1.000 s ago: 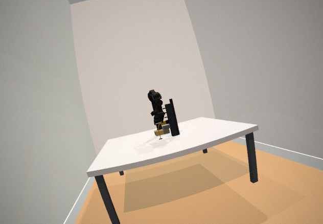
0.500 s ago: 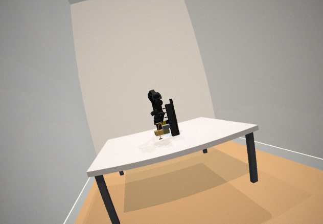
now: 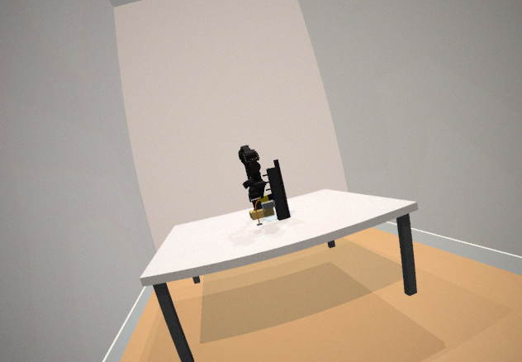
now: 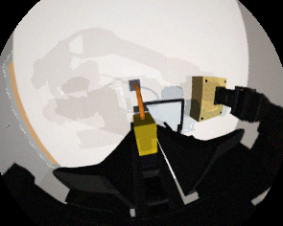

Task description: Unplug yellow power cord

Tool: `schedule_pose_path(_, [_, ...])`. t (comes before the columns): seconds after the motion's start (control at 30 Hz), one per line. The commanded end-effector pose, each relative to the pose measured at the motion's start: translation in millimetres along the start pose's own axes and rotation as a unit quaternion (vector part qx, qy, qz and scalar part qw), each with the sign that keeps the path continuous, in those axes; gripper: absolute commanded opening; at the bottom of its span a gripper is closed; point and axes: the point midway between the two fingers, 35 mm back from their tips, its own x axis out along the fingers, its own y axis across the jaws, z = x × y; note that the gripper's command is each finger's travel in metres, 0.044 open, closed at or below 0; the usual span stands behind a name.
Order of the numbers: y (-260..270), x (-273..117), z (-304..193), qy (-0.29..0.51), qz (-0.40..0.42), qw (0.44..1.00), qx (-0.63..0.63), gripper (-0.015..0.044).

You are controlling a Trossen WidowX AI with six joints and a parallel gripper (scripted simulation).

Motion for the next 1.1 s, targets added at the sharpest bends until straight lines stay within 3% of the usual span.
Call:
schedule_pose_path(0.0, [0, -2, 26, -0.028, 0.001, 1.000, 0.013, 0.0000])
schedule_pose_path(0.53, [-3, -4, 52, -0.029, 0.001, 0.999, 0.014, 0.0000])
schedule_pose_path(1.07, [-3, -6, 57, -0.029, 0.000, 0.999, 0.014, 0.0420])
